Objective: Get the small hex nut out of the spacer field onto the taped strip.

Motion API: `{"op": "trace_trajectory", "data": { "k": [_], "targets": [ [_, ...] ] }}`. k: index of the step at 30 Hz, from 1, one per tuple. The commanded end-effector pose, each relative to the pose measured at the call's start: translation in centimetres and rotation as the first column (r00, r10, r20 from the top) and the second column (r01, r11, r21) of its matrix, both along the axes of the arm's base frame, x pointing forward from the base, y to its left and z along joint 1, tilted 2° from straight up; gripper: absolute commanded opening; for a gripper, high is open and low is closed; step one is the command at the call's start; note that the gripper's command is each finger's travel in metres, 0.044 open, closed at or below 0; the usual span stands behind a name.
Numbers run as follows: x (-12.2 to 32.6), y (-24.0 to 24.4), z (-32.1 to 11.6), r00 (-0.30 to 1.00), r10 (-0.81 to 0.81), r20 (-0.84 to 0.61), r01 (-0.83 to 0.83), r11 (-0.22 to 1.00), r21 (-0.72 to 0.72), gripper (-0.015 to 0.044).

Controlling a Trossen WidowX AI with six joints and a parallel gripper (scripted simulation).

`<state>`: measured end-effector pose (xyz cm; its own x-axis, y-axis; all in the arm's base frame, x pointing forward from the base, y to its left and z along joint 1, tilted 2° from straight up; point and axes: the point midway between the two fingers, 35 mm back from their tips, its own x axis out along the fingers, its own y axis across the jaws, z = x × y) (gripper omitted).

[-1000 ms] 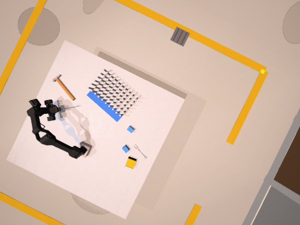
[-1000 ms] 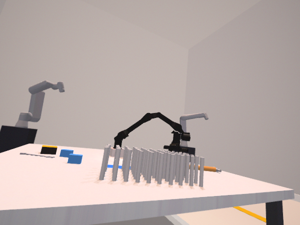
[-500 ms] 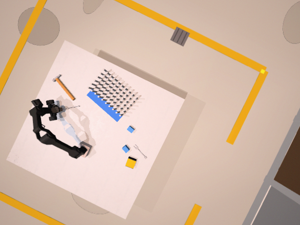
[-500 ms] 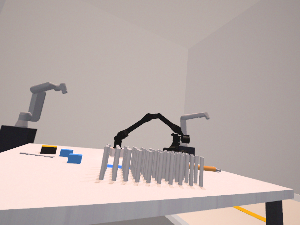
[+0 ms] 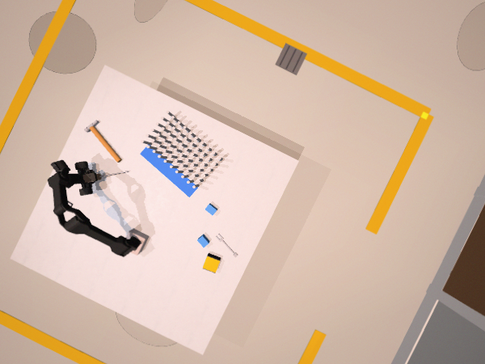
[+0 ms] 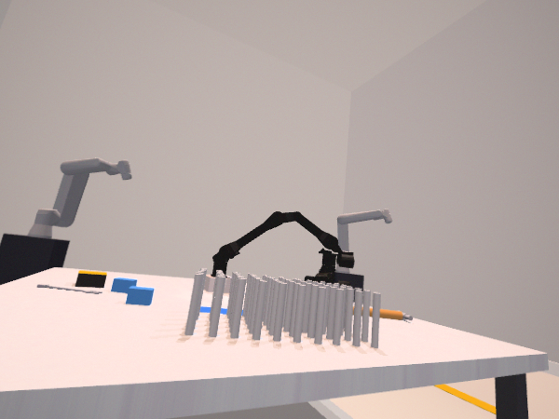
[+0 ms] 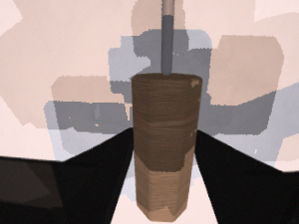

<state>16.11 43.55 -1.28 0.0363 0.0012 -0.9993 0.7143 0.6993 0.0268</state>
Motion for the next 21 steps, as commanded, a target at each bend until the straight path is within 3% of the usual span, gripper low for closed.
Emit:
{"op": "trace_trajectory", "data": {
  "k": [1, 6, 12, 21],
  "targets": [
    [0.0, 0.0, 0.0, 1.0, 0.0, 0.0, 0.0, 1.0, 0.0, 0.0315],
    [0.0, 0.0, 0.0, 1.0, 0.0, 0.0, 0.0, 1.0, 0.0, 0.044],
    [-0.2, 0.0, 6.7, 1.0, 0.0, 0.0, 0.0, 1.0, 0.0, 0.044],
    [-0.3, -0.1, 7.0, 1.0, 0.0, 0.0, 0.0, 1.0, 0.0, 0.044]
  ]
}}
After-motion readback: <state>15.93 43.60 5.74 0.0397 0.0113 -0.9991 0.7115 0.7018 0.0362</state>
